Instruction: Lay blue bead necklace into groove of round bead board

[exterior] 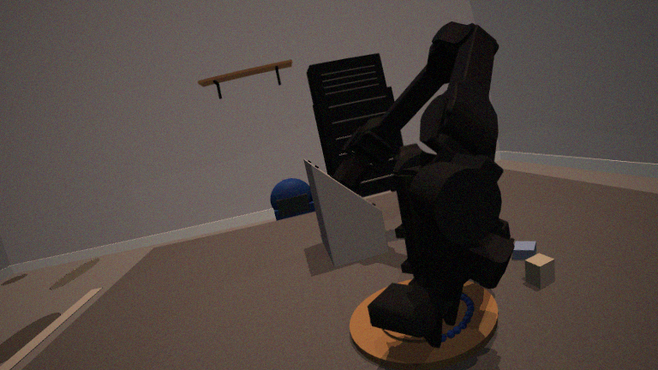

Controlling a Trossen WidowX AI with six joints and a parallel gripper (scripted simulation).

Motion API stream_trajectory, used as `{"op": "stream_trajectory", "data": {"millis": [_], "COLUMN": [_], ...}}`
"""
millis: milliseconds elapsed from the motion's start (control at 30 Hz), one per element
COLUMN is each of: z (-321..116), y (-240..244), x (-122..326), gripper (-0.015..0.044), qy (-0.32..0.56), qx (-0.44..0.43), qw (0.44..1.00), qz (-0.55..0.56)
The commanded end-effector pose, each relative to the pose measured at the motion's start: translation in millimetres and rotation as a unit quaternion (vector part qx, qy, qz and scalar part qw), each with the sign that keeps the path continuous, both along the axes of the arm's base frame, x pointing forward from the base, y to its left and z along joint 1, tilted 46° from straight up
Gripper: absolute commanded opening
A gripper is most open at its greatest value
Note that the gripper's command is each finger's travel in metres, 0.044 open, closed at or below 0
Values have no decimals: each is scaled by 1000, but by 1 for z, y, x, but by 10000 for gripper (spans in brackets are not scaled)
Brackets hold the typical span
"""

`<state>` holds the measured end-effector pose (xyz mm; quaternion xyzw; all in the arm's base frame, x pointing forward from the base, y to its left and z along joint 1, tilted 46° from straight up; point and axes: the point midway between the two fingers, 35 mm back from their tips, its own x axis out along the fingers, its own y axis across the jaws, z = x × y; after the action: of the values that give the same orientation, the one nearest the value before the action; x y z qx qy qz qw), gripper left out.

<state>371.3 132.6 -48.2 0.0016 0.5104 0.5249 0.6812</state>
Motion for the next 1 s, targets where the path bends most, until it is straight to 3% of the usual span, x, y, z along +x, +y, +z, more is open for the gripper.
{"op": "stream_trajectory", "data": {"millis": [0,200,867,967], "z": [0,1,3,7], "y": [0,-1,-3,-14], "x": [0,-1,-1,-5], "gripper": [289,440,440,361], "qy": [0,2,1,23], "qx": [0,0,1,-2], "qw": [1000,1000,1000,999], "qz": [0,0,-1,-22]}}
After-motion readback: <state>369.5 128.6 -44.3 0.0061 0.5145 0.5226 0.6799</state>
